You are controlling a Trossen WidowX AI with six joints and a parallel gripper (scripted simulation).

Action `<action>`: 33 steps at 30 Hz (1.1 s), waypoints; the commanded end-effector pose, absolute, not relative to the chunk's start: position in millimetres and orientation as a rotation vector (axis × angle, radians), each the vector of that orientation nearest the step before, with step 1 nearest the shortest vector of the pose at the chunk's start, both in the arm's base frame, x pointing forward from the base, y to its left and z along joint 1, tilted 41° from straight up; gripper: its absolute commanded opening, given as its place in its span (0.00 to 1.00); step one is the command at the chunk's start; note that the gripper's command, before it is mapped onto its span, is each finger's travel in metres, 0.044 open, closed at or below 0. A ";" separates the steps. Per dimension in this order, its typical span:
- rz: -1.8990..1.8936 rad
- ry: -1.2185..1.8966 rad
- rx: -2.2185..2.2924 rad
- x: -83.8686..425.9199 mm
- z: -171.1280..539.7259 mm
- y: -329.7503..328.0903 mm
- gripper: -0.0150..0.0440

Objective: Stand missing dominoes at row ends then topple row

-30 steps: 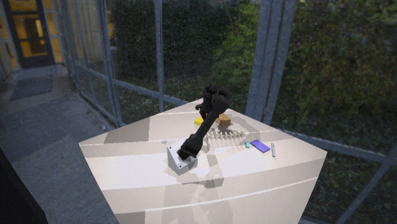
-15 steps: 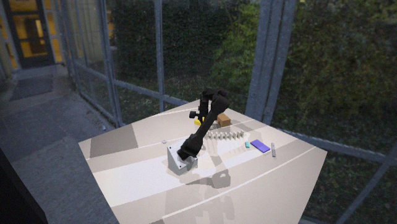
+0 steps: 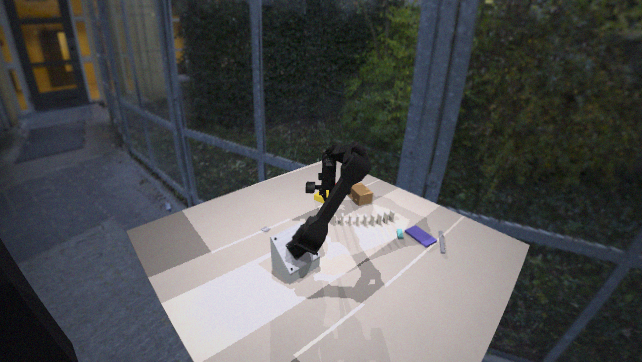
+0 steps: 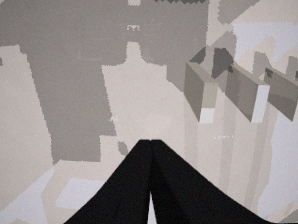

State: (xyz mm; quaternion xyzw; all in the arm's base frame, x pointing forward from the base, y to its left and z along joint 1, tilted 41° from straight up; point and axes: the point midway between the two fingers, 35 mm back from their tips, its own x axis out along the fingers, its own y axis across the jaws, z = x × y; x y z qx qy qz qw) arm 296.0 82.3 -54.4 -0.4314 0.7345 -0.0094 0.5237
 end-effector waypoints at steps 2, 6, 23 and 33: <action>-0.012 1.762 -1.034 295.2 -55.6 83.1 0.25; -0.012 1.762 -1.034 295.2 -55.6 83.1 0.25; -0.012 1.762 -1.034 295.2 -55.6 83.1 0.25; -0.012 1.761 -1.034 295.4 -64.0 76.6 0.25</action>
